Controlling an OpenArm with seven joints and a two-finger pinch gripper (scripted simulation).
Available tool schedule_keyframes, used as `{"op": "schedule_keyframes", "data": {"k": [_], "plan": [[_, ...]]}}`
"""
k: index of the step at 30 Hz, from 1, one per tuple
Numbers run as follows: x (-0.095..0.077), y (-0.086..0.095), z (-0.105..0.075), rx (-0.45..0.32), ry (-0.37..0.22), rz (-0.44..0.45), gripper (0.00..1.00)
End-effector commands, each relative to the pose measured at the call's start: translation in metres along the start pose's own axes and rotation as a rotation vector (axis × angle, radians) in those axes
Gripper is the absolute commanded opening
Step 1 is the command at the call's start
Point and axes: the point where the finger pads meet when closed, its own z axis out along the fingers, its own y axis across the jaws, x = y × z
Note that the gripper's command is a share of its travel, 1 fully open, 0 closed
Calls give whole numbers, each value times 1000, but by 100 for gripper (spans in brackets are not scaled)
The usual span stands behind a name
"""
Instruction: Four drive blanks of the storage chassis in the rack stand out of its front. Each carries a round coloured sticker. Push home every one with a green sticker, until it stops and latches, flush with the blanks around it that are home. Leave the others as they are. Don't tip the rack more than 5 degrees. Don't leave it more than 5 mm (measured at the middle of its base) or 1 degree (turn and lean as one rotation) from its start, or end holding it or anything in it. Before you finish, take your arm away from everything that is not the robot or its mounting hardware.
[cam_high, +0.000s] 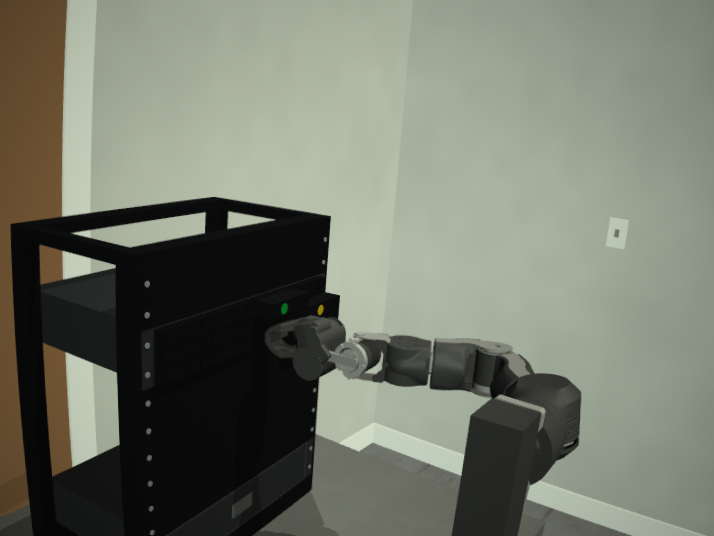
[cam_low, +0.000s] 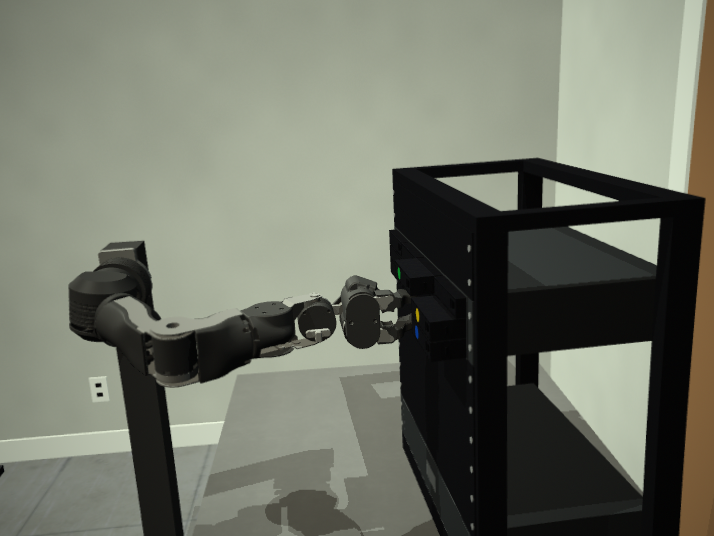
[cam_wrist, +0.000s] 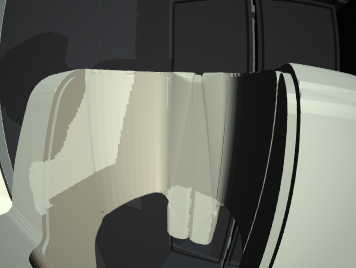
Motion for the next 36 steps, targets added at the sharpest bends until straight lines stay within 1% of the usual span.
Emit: {"op": "schedule_keyframes", "data": {"k": [1, 26, 29, 32, 34, 36], "plan": [[7, 7, 2, -17, 20, 0, 0], [7, 7, 2, -17, 20, 0, 0], [9, 9, -1, -21, 24, 0, 0], [9, 9, -9, -21, 24, 0, 0], [9, 9, -9, -21, 24, 0, 0], [8, 8, -18, -21, 24, -1, 0]]}}
